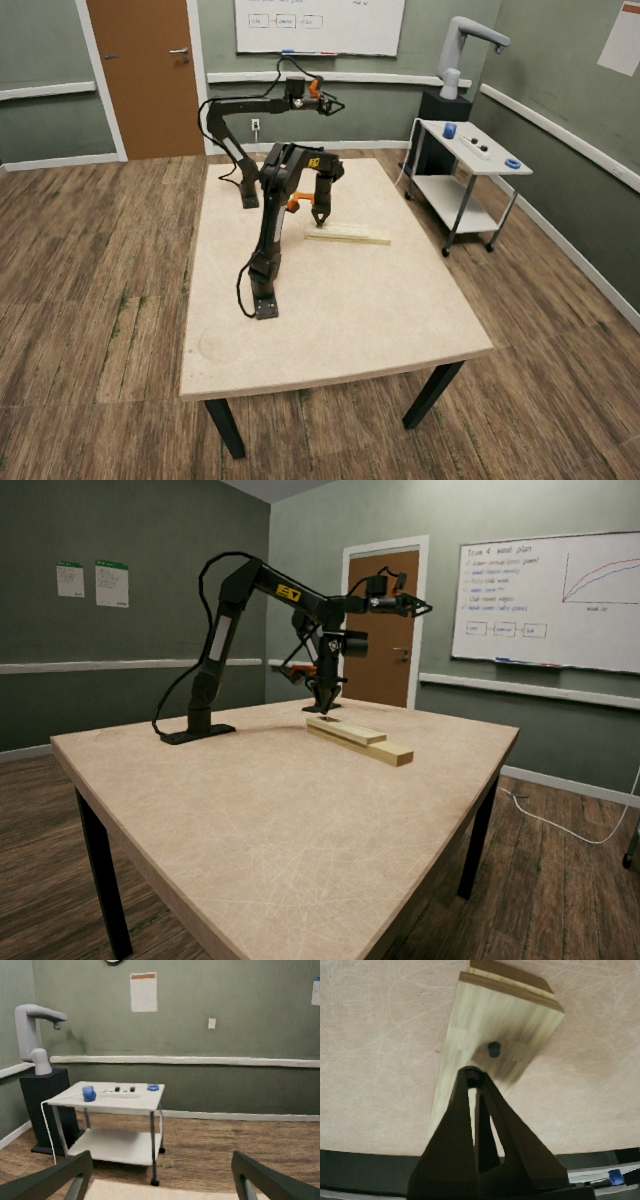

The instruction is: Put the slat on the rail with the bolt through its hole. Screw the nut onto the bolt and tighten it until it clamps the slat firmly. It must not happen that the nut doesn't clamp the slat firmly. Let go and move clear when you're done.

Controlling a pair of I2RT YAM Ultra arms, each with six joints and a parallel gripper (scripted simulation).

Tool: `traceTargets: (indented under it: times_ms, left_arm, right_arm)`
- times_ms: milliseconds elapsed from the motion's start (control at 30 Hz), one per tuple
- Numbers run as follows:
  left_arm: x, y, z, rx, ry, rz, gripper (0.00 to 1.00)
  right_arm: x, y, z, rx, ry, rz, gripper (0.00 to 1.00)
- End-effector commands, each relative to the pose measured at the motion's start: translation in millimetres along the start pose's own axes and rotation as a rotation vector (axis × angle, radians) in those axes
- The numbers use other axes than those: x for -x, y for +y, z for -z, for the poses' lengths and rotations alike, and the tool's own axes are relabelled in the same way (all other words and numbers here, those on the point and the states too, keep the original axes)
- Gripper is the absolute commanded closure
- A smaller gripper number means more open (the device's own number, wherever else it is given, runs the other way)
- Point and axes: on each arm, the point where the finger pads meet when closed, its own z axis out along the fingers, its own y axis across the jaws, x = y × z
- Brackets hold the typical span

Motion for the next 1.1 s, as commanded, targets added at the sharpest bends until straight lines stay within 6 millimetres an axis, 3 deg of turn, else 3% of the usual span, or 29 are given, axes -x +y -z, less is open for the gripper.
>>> traceTargets:
  times_ms: [0,600,1067]
  left_arm:
    - [12.0,1.3,4.3,-0.002,-0.038,-0.001,0.00]
    - [12.0,1.3,4.3,-0.002,-0.038,-0.001,0.00]
    - [12.0,1.3,4.3,-0.002,-0.038,-0.001,0.00]
  right_arm:
    - [-3.2,-4.3,23.5,-0.049,0.024,0.009,0.88]
    - [17.4,-10.6,20.5,-0.039,0.019,0.038,0.88]
    - [16.5,-10.2,20.5,-0.039,0.019,0.034,0.88]
